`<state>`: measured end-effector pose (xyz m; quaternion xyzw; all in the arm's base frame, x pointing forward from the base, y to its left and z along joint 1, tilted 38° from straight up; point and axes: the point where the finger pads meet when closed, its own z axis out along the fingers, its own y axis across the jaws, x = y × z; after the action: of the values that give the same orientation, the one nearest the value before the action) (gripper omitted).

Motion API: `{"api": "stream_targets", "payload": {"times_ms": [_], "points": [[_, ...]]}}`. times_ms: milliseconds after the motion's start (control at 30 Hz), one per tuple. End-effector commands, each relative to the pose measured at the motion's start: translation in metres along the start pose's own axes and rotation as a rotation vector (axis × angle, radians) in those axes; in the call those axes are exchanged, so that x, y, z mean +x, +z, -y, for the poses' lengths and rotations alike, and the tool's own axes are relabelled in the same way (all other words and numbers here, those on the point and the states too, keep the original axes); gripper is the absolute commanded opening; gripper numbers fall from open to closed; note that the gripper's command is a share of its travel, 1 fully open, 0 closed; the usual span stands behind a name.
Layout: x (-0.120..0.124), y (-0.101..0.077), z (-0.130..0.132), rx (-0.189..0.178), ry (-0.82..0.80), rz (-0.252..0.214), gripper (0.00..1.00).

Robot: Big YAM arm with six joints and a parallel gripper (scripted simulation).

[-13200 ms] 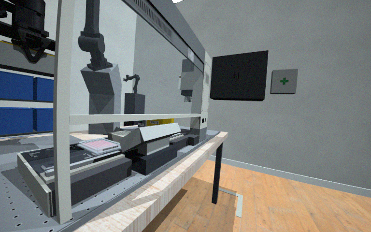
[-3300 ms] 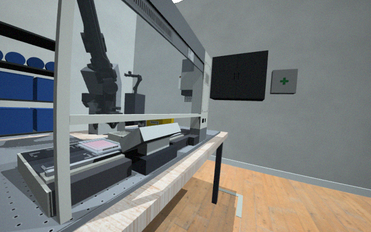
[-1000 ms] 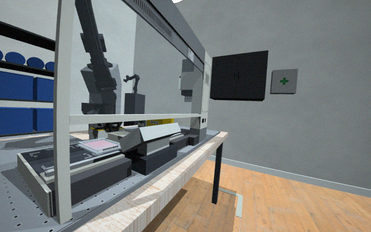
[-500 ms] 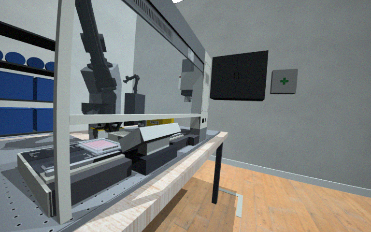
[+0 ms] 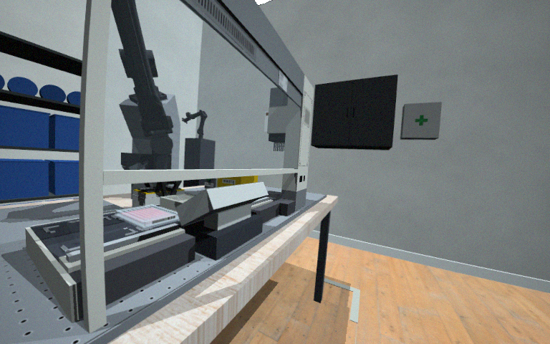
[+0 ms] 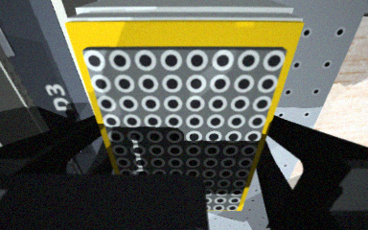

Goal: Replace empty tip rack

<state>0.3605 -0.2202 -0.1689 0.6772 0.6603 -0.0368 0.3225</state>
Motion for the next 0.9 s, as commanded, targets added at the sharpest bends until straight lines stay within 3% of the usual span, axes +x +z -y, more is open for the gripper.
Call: {"api": "stream_targets", "payload": {"times_ms": [0,867], "points": [[0.0,0.001,0.003,-0.003,-0.012,0.004,0.0],[-0.003,0.007,0.004,-0.001,-0.006,0.006,0.0]]}}
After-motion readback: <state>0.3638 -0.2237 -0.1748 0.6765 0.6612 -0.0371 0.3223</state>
